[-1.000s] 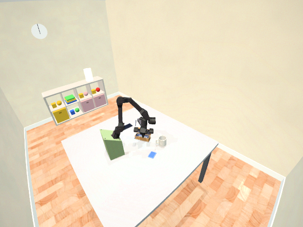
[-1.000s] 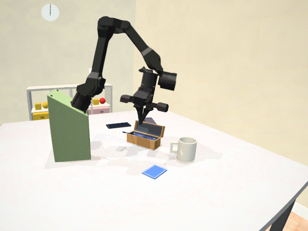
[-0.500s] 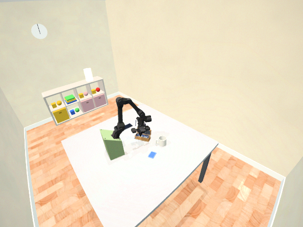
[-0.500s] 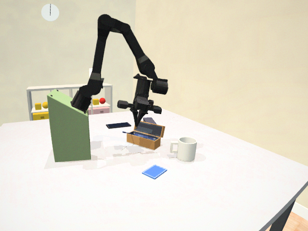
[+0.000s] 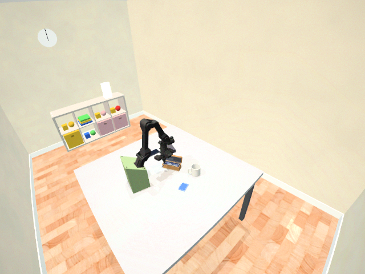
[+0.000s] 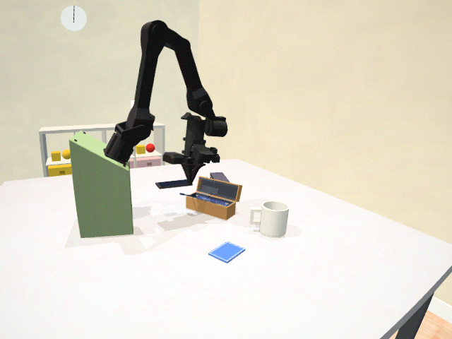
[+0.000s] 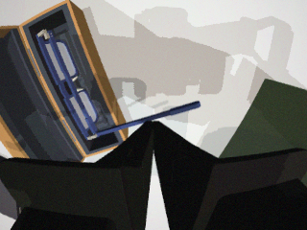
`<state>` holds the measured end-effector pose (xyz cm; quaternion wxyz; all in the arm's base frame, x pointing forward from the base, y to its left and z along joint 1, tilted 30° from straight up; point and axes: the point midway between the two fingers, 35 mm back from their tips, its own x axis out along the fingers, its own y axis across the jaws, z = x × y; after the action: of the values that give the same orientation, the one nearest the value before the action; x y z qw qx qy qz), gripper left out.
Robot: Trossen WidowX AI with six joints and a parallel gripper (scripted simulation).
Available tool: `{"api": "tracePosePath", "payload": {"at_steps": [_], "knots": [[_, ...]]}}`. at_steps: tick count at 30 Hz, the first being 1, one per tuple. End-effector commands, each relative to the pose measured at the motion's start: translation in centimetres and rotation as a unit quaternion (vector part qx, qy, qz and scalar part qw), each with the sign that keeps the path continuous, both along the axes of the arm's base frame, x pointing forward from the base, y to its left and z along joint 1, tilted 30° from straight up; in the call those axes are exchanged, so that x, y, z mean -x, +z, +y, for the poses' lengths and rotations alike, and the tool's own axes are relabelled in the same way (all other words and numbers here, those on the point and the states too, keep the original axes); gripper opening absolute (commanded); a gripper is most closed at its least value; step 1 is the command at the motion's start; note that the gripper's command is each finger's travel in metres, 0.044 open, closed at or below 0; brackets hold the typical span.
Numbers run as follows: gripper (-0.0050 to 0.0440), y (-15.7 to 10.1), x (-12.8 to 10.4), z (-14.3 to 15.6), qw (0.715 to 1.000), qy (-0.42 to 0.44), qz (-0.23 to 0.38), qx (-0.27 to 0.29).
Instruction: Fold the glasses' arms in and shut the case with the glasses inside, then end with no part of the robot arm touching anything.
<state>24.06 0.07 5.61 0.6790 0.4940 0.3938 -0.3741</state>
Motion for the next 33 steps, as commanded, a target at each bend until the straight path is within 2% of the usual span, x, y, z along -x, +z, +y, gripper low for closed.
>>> {"api": "tracePosePath", "payload": {"at_steps": [1,10,18,25,33], "knots": [[0.0000,-0.4,0.1,1.2,0.999,0.042,-0.007,0.021],[0.0000,-1.6,1.0,5.2,0.982,0.172,-0.028,0.074],[0.0000,-1.7,1.0,5.3,0.981,0.175,-0.028,0.075],[0.0000,-5.8,-1.4,4.8,0.981,0.175,-0.028,0.075],[0.0000,-5.9,-1.5,4.8,0.981,0.175,-0.029,0.075]]}}
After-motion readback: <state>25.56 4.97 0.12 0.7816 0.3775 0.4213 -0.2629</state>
